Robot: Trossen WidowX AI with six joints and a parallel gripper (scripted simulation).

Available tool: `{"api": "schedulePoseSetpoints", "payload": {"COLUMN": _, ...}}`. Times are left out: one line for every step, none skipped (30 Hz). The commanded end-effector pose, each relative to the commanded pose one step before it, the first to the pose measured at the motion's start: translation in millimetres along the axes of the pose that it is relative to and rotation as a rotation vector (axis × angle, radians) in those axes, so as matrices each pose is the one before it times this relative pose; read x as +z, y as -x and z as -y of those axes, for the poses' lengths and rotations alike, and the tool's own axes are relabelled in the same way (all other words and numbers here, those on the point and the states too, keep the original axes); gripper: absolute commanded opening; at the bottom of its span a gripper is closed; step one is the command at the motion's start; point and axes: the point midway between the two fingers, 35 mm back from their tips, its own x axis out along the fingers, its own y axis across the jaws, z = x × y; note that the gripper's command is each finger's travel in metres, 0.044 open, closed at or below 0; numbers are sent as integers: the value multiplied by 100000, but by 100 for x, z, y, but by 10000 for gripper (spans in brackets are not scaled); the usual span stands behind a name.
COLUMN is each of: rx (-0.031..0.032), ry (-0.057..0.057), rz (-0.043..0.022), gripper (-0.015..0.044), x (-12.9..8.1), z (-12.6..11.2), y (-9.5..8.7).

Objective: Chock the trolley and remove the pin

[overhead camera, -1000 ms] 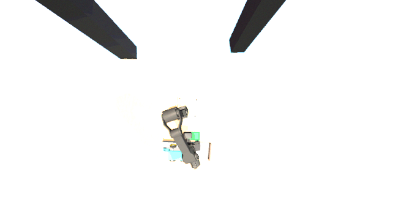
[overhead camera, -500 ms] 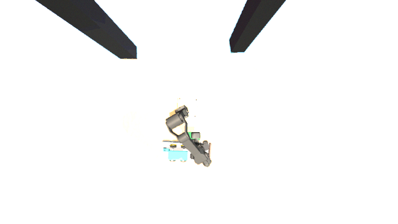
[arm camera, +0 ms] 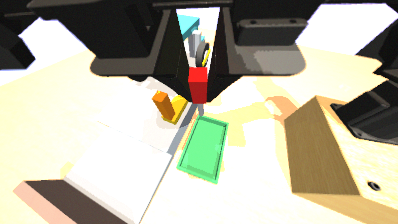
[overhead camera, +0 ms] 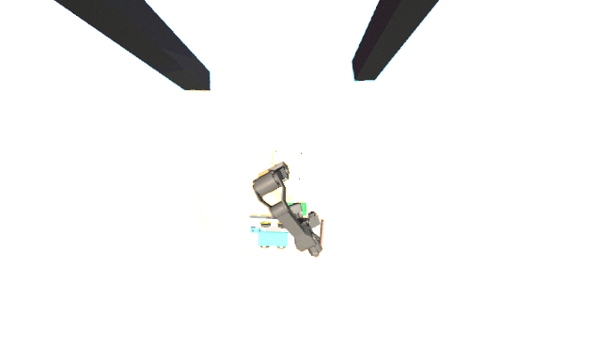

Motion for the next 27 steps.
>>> {"api": "schedulePoseSetpoints", "payload": {"rx": -2241, "ry": 10027, "rz": 2290, "gripper": 0, "x": -76, "z": -48, "y": 240}}
{"api": "schedulePoseSetpoints", "payload": {"rx": -258, "ry": 3069, "rz": 506, "gripper": 0, "x": -18, "z": -12, "y": -4}}
{"api": "schedulePoseSetpoints", "payload": {"rx": -277, "ry": 3070, "rz": 495, "gripper": 0, "x": -18, "z": -12, "y": -4}}
{"api": "schedulePoseSetpoints", "payload": {"rx": -296, "ry": 3072, "rz": 484, "gripper": 0, "x": -18, "z": -12, "y": -3}}
{"api": "schedulePoseSetpoints", "payload": {"rx": -315, "ry": 3073, "rz": 472, "gripper": 0, "x": -17, "z": -12, "y": -3}}
{"api": "schedulePoseSetpoints", "payload": {"rx": -277, "ry": 3069, "rz": 492, "gripper": 0, "x": -18, "z": -12, "y": -4}}
{"api": "schedulePoseSetpoints", "payload": {"rx": -296, "ry": 3070, "rz": 481, "gripper": 0, "x": -17, "z": -12, "y": -4}}
{"api": "schedulePoseSetpoints", "payload": {"rx": -315, "ry": 3071, "rz": 469, "gripper": 0, "x": -17, "z": -13, "y": -3}}
{"api": "schedulePoseSetpoints", "payload": {"rx": -333, "ry": 3073, "rz": 456, "gripper": 0, "x": -16, "z": -13, "y": -3}}
{"api": "schedulePoseSetpoints", "payload": {"rx": -300, "ry": 3070, "rz": 476, "gripper": 0, "x": -17, "z": -13, "y": -4}}
{"api": "schedulePoseSetpoints", "payload": {"rx": -318, "ry": 3071, "rz": 464, "gripper": 0, "x": -16, "z": -13, "y": -3}}
{"api": "schedulePoseSetpoints", "payload": {"rx": -336, "ry": 3073, "rz": 451, "gripper": 0, "x": -16, "z": -13, "y": -3}}
{"api": "schedulePoseSetpoints", "payload": {"rx": -354, "ry": 3074, "rz": 437, "gripper": 0, "x": -16, "z": -13, "y": -2}}
{"api": "schedulePoseSetpoints", "payload": {"rx": -336, "ry": 3070, "rz": 454, "gripper": 0, "x": -16, "z": -14, "y": -4}}
{"api": "schedulePoseSetpoints", "payload": {"rx": -353, "ry": 3071, "rz": 440, "gripper": 0, "x": -15, "z": -14, "y": -3}}
{"api": "schedulePoseSetpoints", "payload": {"rx": -370, "ry": 3072, "rz": 426, "gripper": 0, "x": -15, "z": -14, "y": -2}}
{"api": "schedulePoseSetpoints", "payload": {"rx": -386, "ry": 3073, "rz": 411, "gripper": 0, "x": -15, "z": -14, "y": -2}}
{"api": "schedulePoseSetpoints", "payload": {"rx": -402, "ry": 3074, "rz": 395, "gripper": 0, "x": -14, "z": -14, "y": -1}}
{"api": "schedulePoseSetpoints", "payload": {"rx": -417, "ry": 3075, "rz": 379, "gripper": 0, "x": -14, "z": -14, "y": -1}}
{"api": "schedulePoseSetpoints", "payload": {"rx": -432, "ry": 3076, "rz": 362, "gripper": 0, "x": -14, "z": -15, "y": 0}}
{"api": "schedulePoseSetpoints", "payload": {"rx": -445, "ry": 3077, "rz": 345, "gripper": 0, "x": -13, "z": -15, "y": 0}}
{"api": "schedulePoseSetpoints", "payload": {"rx": -458, "ry": 3078, "rz": 327, "gripper": 0, "x": -13, "z": -15, "y": 1}}
{"api": "schedulePoseSetpoints", "payload": {"rx": -471, "ry": 3079, "rz": 309, "gripper": 0, "x": -13, "z": -15, "y": 2}}
{"api": "schedulePoseSetpoints", "payload": {"rx": -482, "ry": 3080, "rz": 290, "gripper": 0, "x": -12, "z": -15, "y": 2}}
{"api": "schedulePoseSetpoints", "payload": {"rx": -493, "ry": 3081, "rz": 271, "gripper": 0, "x": -12, "z": -15, "y": 3}}
{"api": "schedulePoseSetpoints", "payload": {"rx": -504, "ry": 3082, "rz": 251, "gripper": 0, "x": -12, "z": -16, "y": 3}}
{"api": "schedulePoseSetpoints", "payload": {"rx": -513, "ry": 3084, "rz": 231, "gripper": 0, "x": -11, "z": -16, "y": 4}}
